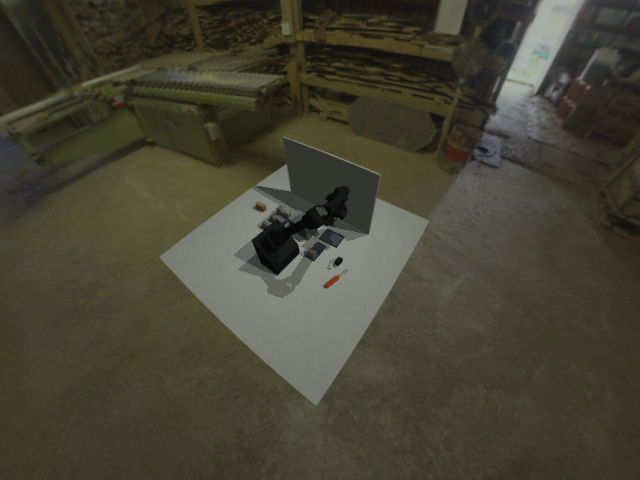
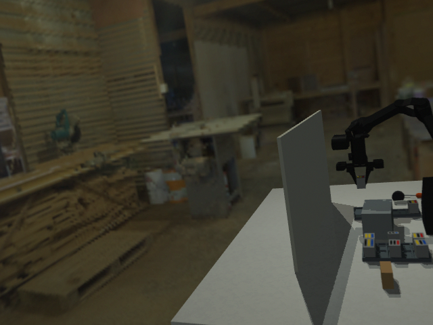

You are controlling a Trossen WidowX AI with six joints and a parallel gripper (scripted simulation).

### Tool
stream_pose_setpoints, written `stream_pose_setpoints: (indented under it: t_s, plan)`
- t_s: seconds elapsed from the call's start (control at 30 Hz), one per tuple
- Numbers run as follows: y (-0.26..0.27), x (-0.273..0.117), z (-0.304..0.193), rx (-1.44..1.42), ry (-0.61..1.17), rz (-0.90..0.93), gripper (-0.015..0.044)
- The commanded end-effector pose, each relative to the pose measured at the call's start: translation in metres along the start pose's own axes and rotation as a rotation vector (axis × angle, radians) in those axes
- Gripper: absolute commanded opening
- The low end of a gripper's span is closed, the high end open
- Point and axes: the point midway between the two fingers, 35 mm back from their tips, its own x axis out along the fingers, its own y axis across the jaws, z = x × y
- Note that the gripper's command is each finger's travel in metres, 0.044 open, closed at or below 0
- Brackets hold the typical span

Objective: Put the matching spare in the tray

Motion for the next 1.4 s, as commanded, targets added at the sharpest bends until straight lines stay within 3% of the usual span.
stream_pose_setpoints:
  t_s: [0.0, 1.37]
  plan:
    - [0.0, 0.007, -0.003, -0.009, 0.007, -0.008, 0.0]
    - [0.0, 0.05, -0.002, -0.008, 0.006, -0.008, 0.0]
